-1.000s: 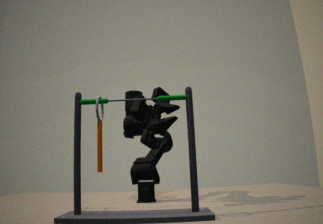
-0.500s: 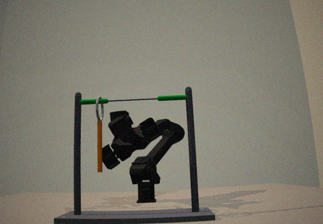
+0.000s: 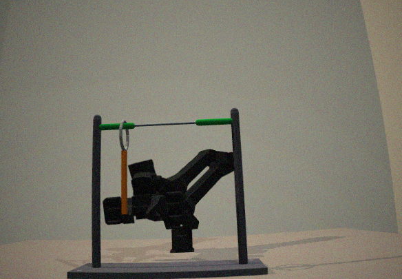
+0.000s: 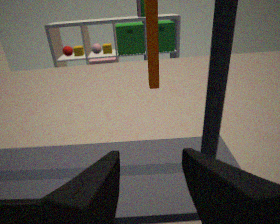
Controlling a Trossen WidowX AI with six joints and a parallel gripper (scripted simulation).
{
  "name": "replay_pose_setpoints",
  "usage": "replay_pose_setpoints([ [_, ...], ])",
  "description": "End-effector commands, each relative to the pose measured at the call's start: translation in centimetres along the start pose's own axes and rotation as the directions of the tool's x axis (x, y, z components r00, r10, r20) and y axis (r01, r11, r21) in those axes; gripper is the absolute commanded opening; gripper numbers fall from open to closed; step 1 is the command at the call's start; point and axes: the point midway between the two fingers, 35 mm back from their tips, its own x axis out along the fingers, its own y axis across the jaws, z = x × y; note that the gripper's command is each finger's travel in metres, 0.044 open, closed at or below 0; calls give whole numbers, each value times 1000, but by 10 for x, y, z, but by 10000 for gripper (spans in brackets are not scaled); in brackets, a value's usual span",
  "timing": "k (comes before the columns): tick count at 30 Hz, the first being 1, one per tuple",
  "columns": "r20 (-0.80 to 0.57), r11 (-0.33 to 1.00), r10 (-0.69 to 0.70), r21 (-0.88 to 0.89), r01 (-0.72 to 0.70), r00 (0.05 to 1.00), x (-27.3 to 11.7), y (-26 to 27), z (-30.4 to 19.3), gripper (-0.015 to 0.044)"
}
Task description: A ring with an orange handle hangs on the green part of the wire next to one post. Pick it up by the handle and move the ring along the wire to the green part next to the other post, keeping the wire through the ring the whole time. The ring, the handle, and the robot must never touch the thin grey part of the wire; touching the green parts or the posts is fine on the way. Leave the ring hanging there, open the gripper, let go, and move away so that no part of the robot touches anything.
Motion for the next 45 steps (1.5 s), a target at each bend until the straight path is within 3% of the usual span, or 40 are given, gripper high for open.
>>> replay_pose_setpoints([
  [1, -7, 999, -24, -33, 24, 1000, -1, -4, -4, 160],
  [18, 55, 998, -35, -50, 38, 998, 41, -10, 46, 160],
  [45, 57, 998, -35, -50, 38, 998, 70, -12, 53, 160],
])
